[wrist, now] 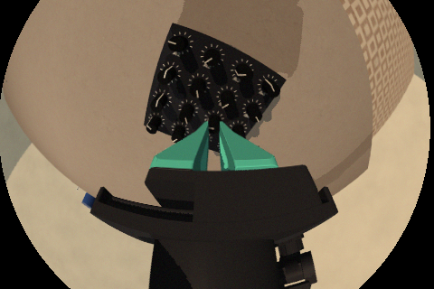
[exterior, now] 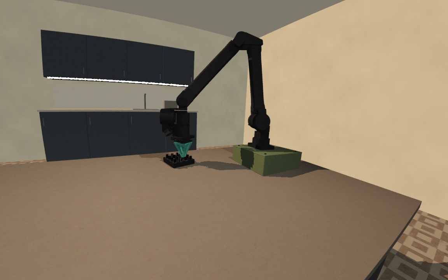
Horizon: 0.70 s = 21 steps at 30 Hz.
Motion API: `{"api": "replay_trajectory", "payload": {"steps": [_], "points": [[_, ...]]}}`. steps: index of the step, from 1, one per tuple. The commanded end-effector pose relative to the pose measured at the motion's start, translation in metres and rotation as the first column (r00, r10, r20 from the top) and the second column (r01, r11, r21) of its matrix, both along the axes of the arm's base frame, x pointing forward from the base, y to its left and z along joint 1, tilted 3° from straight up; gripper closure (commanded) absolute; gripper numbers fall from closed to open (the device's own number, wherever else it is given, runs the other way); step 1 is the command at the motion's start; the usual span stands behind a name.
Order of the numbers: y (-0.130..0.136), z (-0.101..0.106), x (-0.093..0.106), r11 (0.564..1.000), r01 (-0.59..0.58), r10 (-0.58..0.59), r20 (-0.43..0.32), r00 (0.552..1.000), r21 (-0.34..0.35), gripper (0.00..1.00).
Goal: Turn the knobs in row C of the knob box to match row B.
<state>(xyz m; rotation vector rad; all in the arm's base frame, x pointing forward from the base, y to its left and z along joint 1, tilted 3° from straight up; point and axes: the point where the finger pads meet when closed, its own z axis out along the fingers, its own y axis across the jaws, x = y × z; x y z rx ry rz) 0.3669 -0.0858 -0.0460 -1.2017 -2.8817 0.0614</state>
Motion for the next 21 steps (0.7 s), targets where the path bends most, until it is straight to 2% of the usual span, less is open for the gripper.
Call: {"api": "replay_trajectory", "payload": {"steps": [1, 9, 11, 21], "points": [[-0.0001, 0.0025, 0.0110, 0.996, -0.091, 0.091, 0.028, 0.995, -0.005, 0.92], [0.0001, 0.0029, 0.0122, 0.962, -0.274, 0.274, 0.025, 0.961, -0.002, 0.92], [0.0001, 0.0029, 0.0122, 0.962, -0.274, 0.274, 0.025, 0.961, -0.002, 0.92], [-0.0001, 0.0035, 0.0134, 0.859, -0.512, 0.512, 0.019, 0.859, -0.001, 0.92]]}}
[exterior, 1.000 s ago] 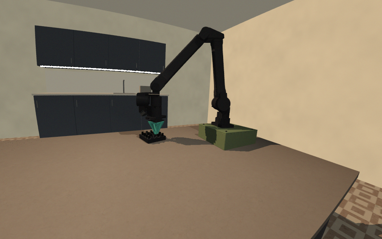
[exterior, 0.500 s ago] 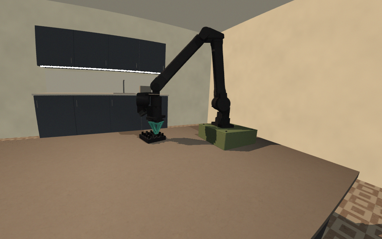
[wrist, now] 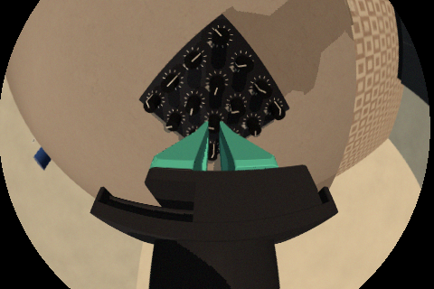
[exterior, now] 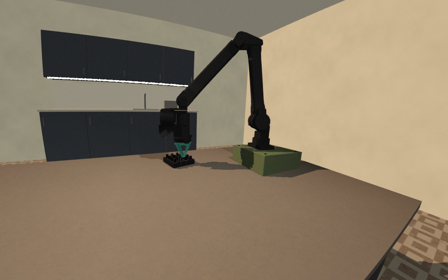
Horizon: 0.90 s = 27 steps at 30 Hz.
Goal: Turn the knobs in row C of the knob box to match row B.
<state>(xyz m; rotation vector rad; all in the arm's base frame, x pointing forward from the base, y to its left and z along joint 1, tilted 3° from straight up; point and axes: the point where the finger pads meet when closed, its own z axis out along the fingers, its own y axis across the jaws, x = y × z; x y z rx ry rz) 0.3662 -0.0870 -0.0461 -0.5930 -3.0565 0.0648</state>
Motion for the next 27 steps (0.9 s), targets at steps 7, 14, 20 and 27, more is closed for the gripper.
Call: {"api": "replay_trajectory", "payload": {"steps": [7, 14, 20, 27], "points": [[0.0011, 0.0035, 0.0141, 0.970, -0.244, 0.243, 0.031, 0.969, 0.004, 0.92], [0.0012, 0.0035, 0.0141, 0.935, -0.354, 0.354, 0.027, 0.935, 0.005, 0.92], [0.0012, 0.0035, 0.0141, 0.917, -0.399, 0.399, 0.026, 0.917, 0.005, 0.92], [0.0015, 0.0035, 0.0141, 0.913, -0.409, 0.409, 0.026, 0.912, 0.007, 0.92]]}}
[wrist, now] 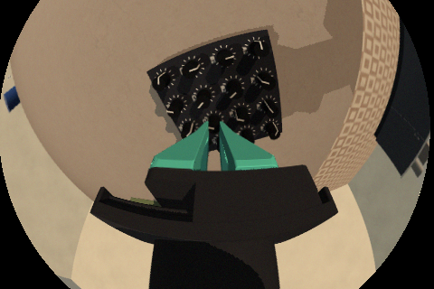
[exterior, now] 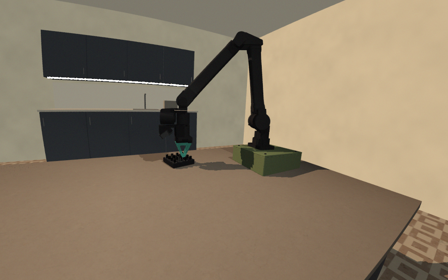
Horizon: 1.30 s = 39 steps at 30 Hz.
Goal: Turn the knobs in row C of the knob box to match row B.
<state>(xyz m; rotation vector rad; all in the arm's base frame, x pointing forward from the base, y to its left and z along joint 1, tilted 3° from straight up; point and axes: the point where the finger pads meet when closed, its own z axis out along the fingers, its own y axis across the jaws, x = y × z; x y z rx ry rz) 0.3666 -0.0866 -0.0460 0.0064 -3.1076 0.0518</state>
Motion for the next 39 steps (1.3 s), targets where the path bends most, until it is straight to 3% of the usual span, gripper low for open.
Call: {"api": "replay_trajectory", "payload": {"steps": [1, 14, 15, 35, 39], "points": [[0.001, 0.003, 0.014, 0.999, -0.034, 0.034, 0.037, 0.999, 0.004, 0.92], [0.001, 0.003, 0.014, 0.999, -0.034, 0.034, 0.037, 0.999, 0.004, 0.92], [0.001, 0.003, 0.014, 0.999, -0.034, 0.034, 0.037, 0.999, 0.005, 0.81], [0.001, 0.004, 0.014, 1.000, -0.031, 0.031, 0.037, 0.999, 0.002, 0.81], [0.000, 0.019, 0.020, 1.000, -0.031, 0.031, 0.059, 0.998, -0.003, 0.81]]}}
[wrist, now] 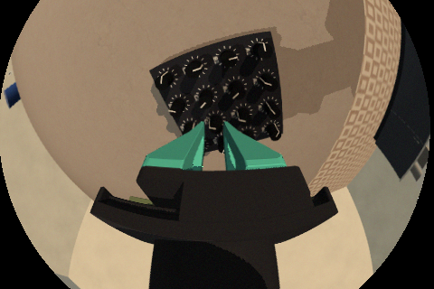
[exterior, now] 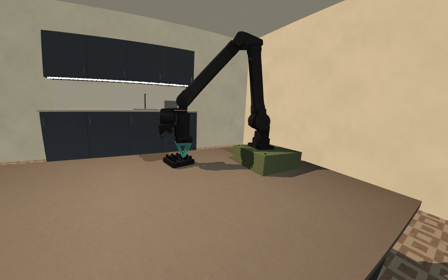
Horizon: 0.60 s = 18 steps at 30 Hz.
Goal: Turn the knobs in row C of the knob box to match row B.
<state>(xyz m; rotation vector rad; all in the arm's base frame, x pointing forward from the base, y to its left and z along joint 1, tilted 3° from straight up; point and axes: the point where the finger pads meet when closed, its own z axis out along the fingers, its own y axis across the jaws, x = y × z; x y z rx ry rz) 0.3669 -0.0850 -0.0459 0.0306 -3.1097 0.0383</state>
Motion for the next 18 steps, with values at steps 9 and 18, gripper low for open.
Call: {"api": "replay_trajectory", "payload": {"steps": [9, 18], "points": [[0.000, 0.041, 0.029, 1.000, -0.014, 0.014, 0.071, 0.997, -0.014, 0.81], [0.001, 0.059, 0.027, 1.000, -0.005, 0.006, 0.067, 0.998, -0.012, 0.81]]}}
